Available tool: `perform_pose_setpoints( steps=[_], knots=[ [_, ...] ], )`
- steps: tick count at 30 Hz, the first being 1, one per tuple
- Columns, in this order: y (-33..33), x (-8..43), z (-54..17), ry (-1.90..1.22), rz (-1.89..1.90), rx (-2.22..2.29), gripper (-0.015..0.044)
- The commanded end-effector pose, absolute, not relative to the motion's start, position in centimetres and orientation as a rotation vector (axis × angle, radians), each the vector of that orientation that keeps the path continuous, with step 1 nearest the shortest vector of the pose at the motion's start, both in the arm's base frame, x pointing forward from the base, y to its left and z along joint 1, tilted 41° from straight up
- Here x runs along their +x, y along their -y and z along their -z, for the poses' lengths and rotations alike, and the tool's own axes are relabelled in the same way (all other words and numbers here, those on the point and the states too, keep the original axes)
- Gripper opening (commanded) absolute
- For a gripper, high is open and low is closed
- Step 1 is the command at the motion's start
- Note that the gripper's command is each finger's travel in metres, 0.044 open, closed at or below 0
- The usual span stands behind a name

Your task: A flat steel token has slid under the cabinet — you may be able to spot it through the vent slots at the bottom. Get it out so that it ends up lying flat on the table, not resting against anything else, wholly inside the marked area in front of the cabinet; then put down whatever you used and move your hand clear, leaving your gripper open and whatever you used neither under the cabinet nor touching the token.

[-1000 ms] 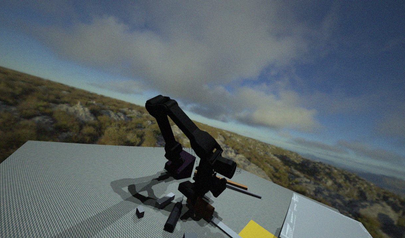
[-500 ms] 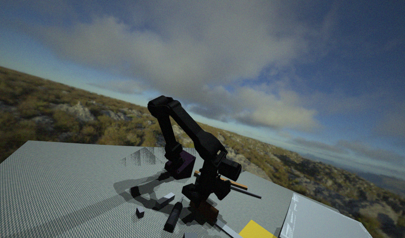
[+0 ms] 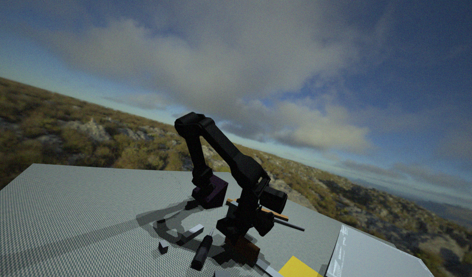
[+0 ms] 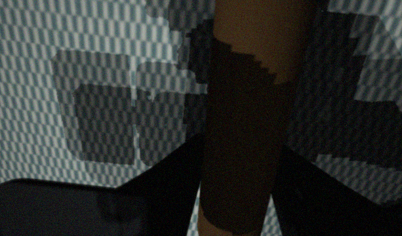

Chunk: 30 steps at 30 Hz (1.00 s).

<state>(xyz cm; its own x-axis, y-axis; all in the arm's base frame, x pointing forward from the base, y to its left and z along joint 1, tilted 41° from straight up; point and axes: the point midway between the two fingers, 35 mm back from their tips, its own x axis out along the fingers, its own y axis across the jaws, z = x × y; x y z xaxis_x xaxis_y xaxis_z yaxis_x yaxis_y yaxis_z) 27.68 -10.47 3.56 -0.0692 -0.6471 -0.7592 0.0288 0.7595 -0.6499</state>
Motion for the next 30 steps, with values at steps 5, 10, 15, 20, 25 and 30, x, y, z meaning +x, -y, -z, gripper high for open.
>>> perform_pose_setpoints(
  steps=[5,10,15,20,25,30],
  knots=[
    [10.6,28.9,-3.6,-1.552,0.597,-0.519,0.0000],
    [10.6,29.4,-3.6,-1.552,0.597,-0.519,0.0000],
    [10.6,30.0,-3.6,-1.552,0.597,-0.519,0.0000],
    [10.6,30.5,-3.5,-1.551,0.597,-0.519,0.0000],
    [10.7,31.1,-3.5,-1.551,0.597,-0.519,0.0000],
    [10.7,31.6,-3.5,-1.551,0.597,-0.519,0.0000]
  ],
)
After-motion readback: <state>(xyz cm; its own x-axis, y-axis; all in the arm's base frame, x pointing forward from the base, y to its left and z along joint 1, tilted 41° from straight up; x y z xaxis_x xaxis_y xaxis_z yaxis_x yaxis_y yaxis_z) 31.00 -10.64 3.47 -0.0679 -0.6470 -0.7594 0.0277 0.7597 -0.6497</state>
